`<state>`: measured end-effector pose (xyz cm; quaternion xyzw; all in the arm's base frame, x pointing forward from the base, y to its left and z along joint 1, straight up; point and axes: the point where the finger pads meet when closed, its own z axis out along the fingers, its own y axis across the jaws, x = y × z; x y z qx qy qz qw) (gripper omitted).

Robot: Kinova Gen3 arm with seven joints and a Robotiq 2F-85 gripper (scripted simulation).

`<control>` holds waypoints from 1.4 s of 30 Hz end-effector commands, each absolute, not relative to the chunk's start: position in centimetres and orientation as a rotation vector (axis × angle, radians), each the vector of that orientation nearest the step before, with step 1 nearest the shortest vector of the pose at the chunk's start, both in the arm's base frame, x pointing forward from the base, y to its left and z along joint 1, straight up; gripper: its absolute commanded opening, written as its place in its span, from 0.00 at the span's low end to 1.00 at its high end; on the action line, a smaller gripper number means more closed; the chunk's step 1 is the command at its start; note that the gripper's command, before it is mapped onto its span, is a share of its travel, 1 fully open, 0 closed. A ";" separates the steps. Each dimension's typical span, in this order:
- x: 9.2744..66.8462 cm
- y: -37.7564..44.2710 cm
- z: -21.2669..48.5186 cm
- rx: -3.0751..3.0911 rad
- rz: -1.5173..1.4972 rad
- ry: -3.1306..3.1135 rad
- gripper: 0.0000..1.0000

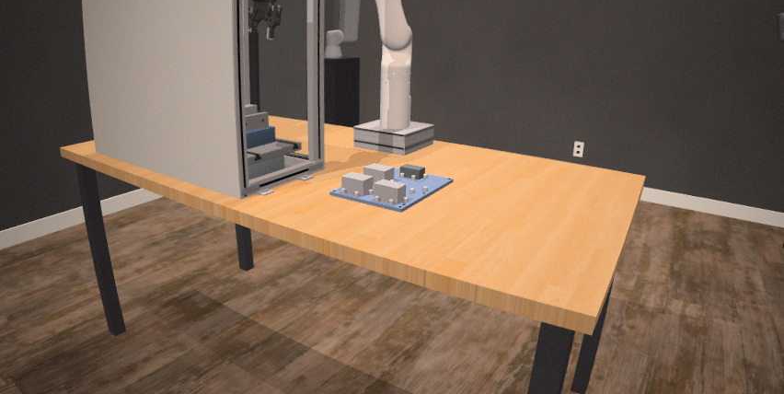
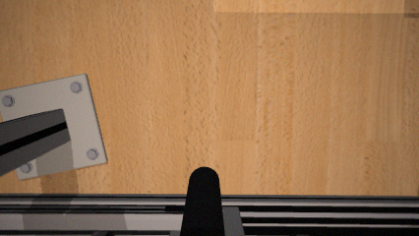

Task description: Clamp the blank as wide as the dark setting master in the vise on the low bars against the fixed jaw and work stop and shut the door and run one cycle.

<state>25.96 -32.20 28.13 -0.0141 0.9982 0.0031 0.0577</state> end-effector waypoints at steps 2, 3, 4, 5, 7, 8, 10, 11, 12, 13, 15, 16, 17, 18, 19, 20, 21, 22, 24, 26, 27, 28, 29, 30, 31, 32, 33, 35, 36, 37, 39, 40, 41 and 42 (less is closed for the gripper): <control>26.8 -32.2 28.0 -0.057 0.008 3.032 0.80; 26.8 -32.2 28.0 -0.057 0.008 3.032 0.80; 26.8 -32.2 28.0 -0.057 0.008 3.032 0.80; 26.8 -32.2 28.0 -0.057 0.008 3.032 0.80; 26.8 -32.2 28.0 -0.057 0.008 3.032 0.80; 26.8 -32.2 28.0 -0.057 0.008 3.032 0.80; 26.8 -32.2 28.0 -0.057 0.008 3.032 0.80; 27.2 -32.2 28.0 -0.055 0.010 3.028 0.80; 27.6 -32.2 28.0 -0.056 0.009 3.029 0.80; 28.0 -32.2 28.0 -0.056 0.009 3.030 0.80; 28.9 -32.2 27.9 -0.057 0.008 3.032 0.80; 28.9 -32.2 27.9 -0.057 0.008 3.032 0.80; 28.9 -32.2 27.9 -0.057 0.008 3.032 0.80; 28.9 -32.2 27.9 -0.057 0.008 3.032 0.80; 28.9 -32.2 27.9 -0.057 0.008 3.032 0.80; 28.9 -32.2 27.9 -0.057 0.008 3.032 0.80; 28.9 -32.2 27.9 -0.057 0.008 3.032 0.80; 28.9 -32.2 27.9 -0.057 0.008 3.032 0.80; 28.9 -32.2 27.9 -0.057 0.008 3.032 0.80; 28.9 -32.2 27.9 -0.057 0.008 3.032 0.80; 28.9 -32.2 27.9 -0.057 0.008 3.032 0.80; 28.9 -32.2 28.0 -0.056 0.006 3.024 0.39; 28.9 -32.2 28.0 -0.056 0.006 3.024 0.39; 28.9 -32.2 28.0 -0.056 0.006 3.024 0.39; 28.9 -32.2 28.0 -0.056 0.006 3.024 0.39; 28.9 -32.2 28.0 -0.056 0.006 3.024 0.39; 28.9 -32.2 28.0 -0.056 0.006 3.024 0.39; 28.9 -32.2 28.0 -0.056 0.006 3.024 0.39; 28.9 -32.2 28.0 -0.056 0.006 3.024 0.39; 28.9 -32.2 28.0 -0.056 0.006 3.024 0.39; 28.9 -32.2 28.0 -0.056 0.006 3.024 0.39; 28.9 -32.2 28.0 -0.056 0.006 3.024 0.39; 28.9 -32.2 28.0 -0.056 0.006 3.024 0.39; 28.9 -32.2 28.0 -0.056 0.006 3.024 0.39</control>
